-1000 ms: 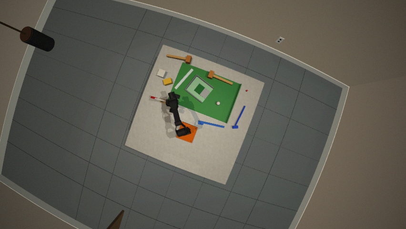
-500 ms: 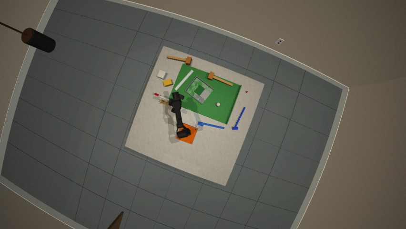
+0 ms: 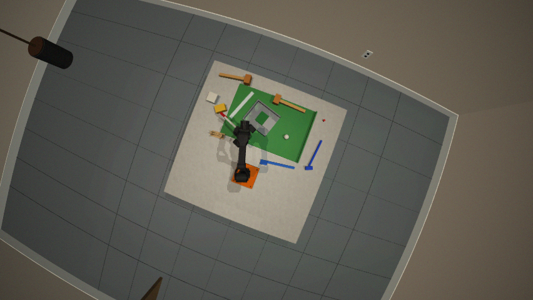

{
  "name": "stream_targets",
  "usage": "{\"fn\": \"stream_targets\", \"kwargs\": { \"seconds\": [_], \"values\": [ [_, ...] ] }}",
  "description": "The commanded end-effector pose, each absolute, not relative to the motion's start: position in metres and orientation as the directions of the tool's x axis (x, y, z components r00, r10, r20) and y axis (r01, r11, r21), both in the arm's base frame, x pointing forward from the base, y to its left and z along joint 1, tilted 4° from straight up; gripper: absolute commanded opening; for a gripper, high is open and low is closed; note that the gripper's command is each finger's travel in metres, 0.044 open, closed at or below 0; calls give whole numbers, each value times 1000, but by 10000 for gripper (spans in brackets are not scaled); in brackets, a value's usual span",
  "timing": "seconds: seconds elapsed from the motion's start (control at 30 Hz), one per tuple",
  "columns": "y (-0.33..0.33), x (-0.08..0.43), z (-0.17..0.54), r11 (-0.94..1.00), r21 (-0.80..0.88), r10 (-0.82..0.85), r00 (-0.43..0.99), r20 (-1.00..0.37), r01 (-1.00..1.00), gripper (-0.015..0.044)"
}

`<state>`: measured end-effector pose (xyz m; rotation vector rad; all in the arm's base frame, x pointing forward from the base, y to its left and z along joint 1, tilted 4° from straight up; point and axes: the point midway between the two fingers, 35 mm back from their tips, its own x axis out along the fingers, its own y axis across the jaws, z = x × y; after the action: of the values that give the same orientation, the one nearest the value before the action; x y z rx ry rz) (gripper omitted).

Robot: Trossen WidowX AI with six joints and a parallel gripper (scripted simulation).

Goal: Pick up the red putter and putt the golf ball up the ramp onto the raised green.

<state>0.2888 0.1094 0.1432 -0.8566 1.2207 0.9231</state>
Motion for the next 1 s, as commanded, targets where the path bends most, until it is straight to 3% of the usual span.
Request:
{"fn": "stream_targets", "kwargs": {
  "seconds": [0.0,0.97],
  "values": [
    [91,294,147,466,-52,104,113,-988,-883,0],
    [-67,285,163,917,-58,-14,115,-993,-395,0]
  ]
}}
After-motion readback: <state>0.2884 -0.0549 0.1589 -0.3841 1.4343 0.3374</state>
